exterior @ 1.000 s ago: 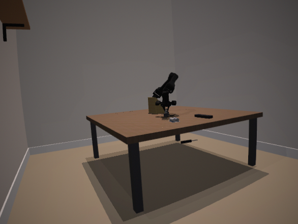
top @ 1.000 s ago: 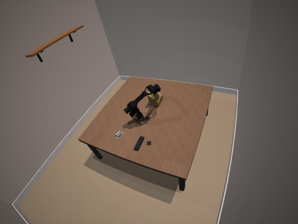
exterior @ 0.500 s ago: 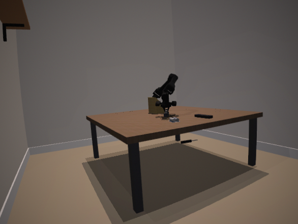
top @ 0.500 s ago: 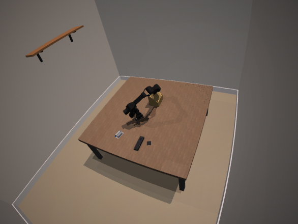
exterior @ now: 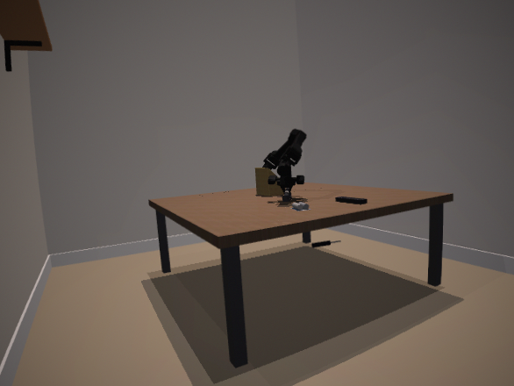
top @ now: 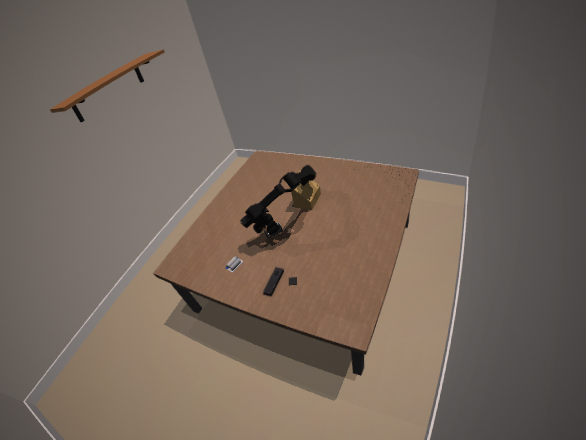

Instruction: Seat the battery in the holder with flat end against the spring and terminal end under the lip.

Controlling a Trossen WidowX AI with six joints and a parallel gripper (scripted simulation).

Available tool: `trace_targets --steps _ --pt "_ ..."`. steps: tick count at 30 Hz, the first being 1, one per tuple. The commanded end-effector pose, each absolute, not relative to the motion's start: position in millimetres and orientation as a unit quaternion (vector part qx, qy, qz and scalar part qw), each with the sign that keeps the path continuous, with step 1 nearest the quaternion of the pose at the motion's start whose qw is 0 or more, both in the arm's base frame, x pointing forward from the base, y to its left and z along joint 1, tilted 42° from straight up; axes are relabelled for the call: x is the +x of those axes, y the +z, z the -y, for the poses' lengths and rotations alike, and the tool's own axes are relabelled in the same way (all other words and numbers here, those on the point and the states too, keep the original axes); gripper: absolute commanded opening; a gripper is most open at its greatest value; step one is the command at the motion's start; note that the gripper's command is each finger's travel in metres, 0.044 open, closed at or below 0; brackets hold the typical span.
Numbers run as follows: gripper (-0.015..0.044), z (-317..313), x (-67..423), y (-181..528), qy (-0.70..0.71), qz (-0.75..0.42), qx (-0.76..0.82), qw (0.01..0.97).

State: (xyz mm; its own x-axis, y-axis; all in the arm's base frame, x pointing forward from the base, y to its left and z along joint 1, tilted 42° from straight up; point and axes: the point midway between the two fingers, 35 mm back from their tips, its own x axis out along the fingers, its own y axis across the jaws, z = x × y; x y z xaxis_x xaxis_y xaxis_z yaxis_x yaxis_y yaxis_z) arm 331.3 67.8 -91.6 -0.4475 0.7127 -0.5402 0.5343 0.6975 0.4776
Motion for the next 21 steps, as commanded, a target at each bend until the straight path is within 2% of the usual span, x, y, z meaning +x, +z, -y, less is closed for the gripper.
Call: trace_targets --steps 1,21 --pt "0.0083 -68.5 333.2 -92.6 0.126 -0.844 0.369 0.369" --pt "0.0083 -71.4 334.4 -97.7 0.143 -0.860 0.361 0.332"
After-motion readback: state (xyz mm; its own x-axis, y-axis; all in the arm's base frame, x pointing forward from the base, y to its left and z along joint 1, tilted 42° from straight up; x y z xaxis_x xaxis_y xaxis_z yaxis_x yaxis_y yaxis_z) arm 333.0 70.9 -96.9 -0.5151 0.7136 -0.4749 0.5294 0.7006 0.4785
